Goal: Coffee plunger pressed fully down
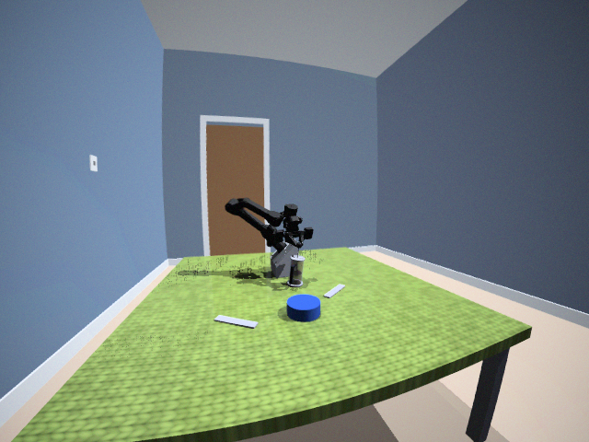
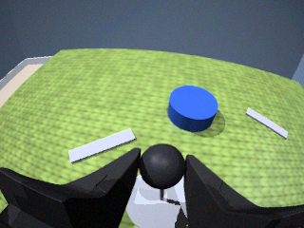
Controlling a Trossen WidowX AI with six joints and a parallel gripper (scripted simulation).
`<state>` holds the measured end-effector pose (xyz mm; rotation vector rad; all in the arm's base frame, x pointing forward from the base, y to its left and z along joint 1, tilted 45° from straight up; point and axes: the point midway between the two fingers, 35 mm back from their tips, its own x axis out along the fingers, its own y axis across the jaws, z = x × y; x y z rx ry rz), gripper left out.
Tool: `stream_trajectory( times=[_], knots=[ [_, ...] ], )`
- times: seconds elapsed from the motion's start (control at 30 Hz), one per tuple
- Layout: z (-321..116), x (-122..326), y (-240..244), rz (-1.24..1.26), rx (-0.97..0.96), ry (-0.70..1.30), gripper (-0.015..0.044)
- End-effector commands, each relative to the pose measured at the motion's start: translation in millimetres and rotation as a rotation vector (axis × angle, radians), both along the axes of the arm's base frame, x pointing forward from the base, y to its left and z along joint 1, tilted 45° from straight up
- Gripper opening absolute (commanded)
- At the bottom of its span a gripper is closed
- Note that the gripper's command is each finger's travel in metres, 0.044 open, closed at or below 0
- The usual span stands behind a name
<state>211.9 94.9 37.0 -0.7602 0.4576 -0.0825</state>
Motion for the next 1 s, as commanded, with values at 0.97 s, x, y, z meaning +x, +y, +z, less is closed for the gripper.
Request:
stream_trajectory(
  times=[0.97],
  knots=[
    [-25.8, 14.9, -19.9, 0.004, -0.035, 0.025, 0.0114]
  ],
)
